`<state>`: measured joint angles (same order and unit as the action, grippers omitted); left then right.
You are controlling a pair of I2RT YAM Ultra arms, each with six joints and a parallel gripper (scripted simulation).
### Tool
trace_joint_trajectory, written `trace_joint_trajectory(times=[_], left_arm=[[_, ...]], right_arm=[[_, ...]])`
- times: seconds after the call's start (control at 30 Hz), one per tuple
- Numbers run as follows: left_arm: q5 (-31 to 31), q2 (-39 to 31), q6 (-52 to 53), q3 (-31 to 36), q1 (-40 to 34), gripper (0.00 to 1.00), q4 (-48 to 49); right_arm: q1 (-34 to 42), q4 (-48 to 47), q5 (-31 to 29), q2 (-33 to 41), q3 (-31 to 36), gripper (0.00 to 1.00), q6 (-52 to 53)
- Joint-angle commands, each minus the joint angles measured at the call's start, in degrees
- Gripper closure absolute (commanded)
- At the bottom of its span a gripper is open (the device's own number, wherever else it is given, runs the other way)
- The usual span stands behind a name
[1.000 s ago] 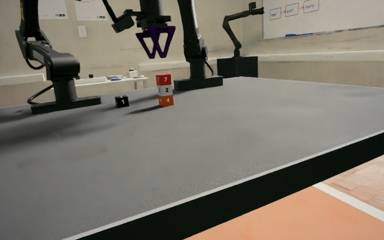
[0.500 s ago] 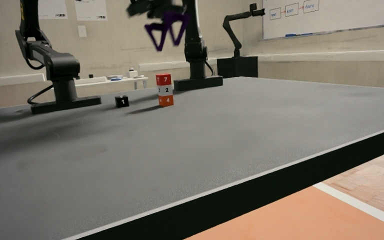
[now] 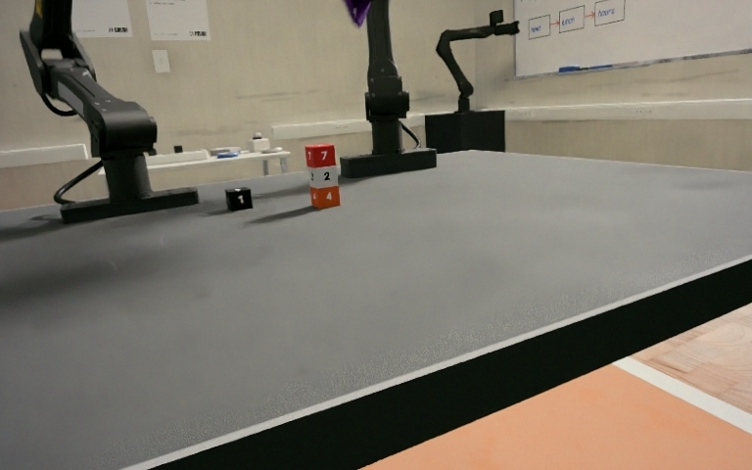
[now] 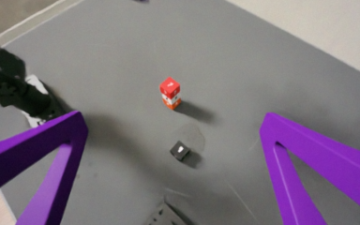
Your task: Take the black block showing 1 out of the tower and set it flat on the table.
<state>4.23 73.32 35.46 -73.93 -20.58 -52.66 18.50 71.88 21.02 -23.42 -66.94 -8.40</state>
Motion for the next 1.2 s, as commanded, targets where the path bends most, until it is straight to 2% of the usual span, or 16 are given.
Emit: trace_joint_trajectory(times=[0.0,0.1,0.37,0.6,0.67,0.77,0.97,1.17], left_arm=[[3.52,-5.14,-4.58,2.47,3.57,0.00,8.70],[4.00,-6.30,-5.53,3.14,4.76,0.00,10.32],[5.97,-13.50,-14.99,8.45,13.37,0.00,24.21],[3.82,-16.11,-24.53,11.42,18.35,0.00,36.44],[3.82,-16.11,-24.53,11.42,18.35,0.00,36.44],[1.46,-16.39,-29.53,12.85,19.78,0.00,43.29],[-2.76,-14.42,-35.18,14.03,20.85,0.00,51.18],[-4.17,-13.12,-35.55,13.64,20.76,0.00,52.94]], right_arm=[[-1.02,-7.84,0.80,-5.91,2.89,0.00,-0.77],[-1.49,-9.11,1.76,-7.52,3.64,0.00,-1.32],[14.90,-21.59,-10.30,-19.97,9.66,0.00,5.11],[22.34,-30.44,-16.60,-29.96,13.43,0.00,7.98],[22.34,-30.44,-16.60,-29.96,13.43,0.00,7.98],[25.41,-34.62,-19.08,-34.68,15.30,0.00,9.01],[29.69,-38.92,-21.52,-41.36,18.20,0.00,9.90],[30.44,-38.45,-21.06,-42.63,17.82,0.00,9.52]])
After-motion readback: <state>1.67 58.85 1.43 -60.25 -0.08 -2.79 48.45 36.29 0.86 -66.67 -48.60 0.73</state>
